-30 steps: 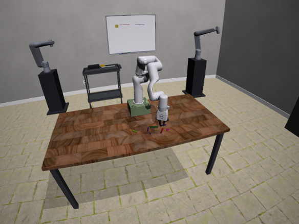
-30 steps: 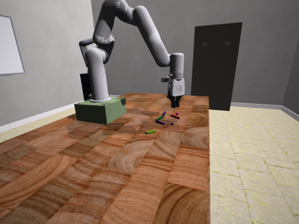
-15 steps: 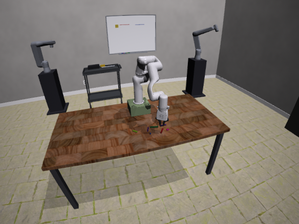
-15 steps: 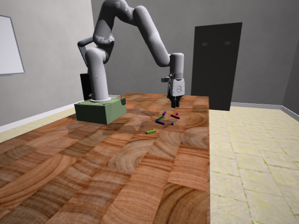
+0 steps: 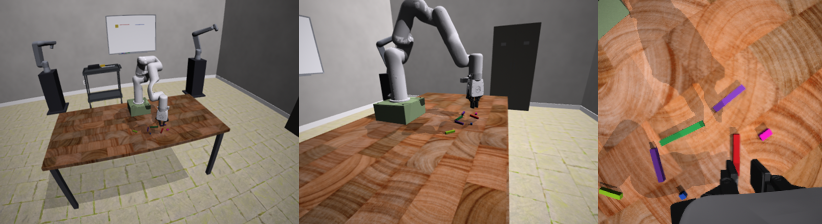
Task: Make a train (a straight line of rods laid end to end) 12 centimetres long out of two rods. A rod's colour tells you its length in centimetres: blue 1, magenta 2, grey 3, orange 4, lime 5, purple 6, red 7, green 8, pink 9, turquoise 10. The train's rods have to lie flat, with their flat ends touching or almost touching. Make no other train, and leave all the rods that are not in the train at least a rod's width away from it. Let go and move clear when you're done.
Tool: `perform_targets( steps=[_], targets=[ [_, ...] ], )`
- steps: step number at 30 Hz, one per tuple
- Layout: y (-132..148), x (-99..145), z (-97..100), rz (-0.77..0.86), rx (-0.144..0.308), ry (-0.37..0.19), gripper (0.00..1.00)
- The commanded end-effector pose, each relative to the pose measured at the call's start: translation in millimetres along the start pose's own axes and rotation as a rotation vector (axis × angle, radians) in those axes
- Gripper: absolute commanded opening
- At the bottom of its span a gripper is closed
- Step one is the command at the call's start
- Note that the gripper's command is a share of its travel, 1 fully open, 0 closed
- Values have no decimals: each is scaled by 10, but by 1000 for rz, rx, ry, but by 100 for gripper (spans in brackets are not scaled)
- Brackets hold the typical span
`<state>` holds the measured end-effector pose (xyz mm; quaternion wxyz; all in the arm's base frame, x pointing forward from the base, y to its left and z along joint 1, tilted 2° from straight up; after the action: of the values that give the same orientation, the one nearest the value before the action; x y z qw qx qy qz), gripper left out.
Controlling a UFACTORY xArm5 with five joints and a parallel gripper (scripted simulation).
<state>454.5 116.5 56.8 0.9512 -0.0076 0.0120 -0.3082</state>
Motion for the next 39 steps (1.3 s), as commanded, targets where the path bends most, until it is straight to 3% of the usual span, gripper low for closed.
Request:
perform_targets(
  steps=[1,39],
  targets=[
    [8,8,-7,0,3,-3,24],
    [29,-7,-449,0,4,-4,24]
  ],
)
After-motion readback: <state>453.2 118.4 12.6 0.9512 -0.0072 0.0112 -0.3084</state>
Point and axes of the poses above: the point where the finger pads meet when closed, its own z axis back along the fingers, its own y axis across the jaws, x = y × z, the point moved 9 cm from there along z, back along the fingers, and after that the axes turned 1 degree about -z, right-handed, at the moved point
